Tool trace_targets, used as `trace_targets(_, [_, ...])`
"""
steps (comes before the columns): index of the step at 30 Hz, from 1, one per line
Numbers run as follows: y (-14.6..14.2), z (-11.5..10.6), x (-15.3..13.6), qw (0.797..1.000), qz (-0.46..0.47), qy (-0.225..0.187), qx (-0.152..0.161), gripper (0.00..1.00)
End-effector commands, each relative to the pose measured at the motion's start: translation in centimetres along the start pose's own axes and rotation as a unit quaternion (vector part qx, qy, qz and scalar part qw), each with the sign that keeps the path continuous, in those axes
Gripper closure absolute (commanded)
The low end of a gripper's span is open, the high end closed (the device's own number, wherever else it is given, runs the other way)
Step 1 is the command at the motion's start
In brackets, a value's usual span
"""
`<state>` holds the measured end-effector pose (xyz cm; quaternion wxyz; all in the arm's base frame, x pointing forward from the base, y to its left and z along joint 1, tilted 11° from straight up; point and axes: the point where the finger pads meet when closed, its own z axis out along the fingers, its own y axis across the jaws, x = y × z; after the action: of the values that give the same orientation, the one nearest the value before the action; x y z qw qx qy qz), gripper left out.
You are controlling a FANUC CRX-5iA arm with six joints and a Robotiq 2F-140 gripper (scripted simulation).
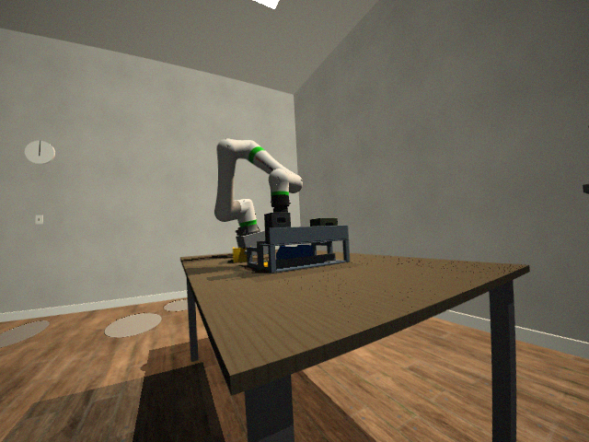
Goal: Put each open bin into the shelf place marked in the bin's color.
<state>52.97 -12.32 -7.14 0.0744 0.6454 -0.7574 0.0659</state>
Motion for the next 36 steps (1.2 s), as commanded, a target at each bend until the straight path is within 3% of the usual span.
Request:
trace_targets(1, [0.0,0.0,0.0,1.000,0.000,0.000,0.000,1.00])
trace_targets(10, [0.0,-0.9,0.0,1.000,0.000,0.000,0.000,1.00])
trace_targets(21, [0.0,-4.6,0.0,1.000,0.000,0.000,0.000,1.00])
trace_targets(36, [0.0,-6.0,0.0,1.000,0.000,0.000,0.000,1.00])
